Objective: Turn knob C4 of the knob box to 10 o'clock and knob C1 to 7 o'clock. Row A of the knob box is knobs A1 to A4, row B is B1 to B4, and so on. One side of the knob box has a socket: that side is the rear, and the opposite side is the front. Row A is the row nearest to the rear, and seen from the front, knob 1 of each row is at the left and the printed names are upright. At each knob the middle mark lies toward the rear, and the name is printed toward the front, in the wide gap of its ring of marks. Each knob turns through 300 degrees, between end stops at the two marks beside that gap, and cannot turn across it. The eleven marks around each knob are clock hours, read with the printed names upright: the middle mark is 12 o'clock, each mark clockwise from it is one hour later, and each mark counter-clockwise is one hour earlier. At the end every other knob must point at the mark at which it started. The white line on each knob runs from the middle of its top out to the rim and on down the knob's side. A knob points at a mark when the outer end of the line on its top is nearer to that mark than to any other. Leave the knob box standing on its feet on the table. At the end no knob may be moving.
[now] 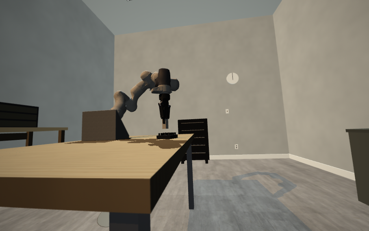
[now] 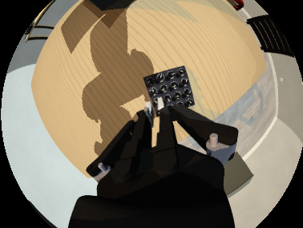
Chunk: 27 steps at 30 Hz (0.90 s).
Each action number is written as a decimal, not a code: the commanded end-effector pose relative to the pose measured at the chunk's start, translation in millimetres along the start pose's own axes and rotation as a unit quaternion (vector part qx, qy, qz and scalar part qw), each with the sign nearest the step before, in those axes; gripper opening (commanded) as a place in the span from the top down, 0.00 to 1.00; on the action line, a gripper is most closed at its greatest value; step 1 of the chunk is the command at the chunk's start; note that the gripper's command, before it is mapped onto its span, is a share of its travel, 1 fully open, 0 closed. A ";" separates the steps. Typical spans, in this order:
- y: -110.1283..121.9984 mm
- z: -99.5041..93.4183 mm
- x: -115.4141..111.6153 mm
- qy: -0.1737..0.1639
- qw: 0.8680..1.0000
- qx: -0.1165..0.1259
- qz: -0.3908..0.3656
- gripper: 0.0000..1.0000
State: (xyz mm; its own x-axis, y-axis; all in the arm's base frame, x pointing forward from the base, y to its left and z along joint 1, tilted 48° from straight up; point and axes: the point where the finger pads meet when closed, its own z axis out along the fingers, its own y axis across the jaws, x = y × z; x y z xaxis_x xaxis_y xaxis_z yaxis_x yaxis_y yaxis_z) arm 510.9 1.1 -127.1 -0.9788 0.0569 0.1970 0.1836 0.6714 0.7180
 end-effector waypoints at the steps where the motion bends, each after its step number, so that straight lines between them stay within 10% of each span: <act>1: 0.4 -1.5 0.2 0.002 0.999 0.000 0.043 0.88; 27: -2.8 -3.9 4.1 0.006 0.961 0.002 0.276 0.88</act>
State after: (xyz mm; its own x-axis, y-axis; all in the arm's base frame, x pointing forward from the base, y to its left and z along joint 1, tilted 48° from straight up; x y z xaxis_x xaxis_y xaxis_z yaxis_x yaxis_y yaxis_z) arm 506.1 -5.3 -127.7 -0.8198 0.3230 0.4728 0.5641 0.5972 0.5702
